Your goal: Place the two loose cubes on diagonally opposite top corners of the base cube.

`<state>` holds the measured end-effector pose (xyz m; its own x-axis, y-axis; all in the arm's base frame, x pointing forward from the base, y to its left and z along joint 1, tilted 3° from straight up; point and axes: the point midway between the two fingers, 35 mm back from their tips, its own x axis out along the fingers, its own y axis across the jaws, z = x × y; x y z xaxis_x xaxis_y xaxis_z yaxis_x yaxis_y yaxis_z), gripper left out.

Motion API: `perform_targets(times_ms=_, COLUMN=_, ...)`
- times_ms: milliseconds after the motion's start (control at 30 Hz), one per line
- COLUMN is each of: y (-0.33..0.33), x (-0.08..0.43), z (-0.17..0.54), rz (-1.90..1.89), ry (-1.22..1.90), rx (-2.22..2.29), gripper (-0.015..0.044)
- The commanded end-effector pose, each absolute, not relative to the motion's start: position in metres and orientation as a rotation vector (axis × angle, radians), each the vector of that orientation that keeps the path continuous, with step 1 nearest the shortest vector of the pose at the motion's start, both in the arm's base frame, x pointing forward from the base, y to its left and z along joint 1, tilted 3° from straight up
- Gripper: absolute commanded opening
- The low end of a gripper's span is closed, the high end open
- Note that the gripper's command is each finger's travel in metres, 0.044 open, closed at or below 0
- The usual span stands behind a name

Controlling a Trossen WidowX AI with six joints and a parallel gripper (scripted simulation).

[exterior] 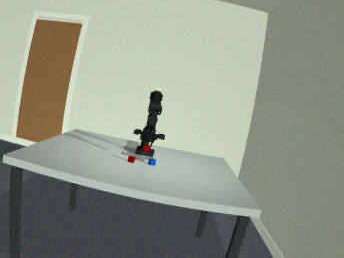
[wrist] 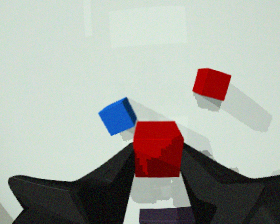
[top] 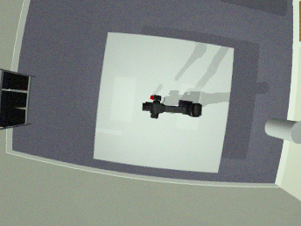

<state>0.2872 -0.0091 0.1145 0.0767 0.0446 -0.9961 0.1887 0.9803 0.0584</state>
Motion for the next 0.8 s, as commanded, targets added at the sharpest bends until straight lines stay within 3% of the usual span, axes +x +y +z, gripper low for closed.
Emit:
perform_targets(times_ms=0, y=0.002, x=0.286, z=0.11, rz=-0.172, ry=1.499, rx=0.249, gripper=0.0105)
perform_targets(times_ms=767, y=0.049, x=0.282, z=0.103, rz=-0.401, ry=1.469, rx=0.504, gripper=0.0105)
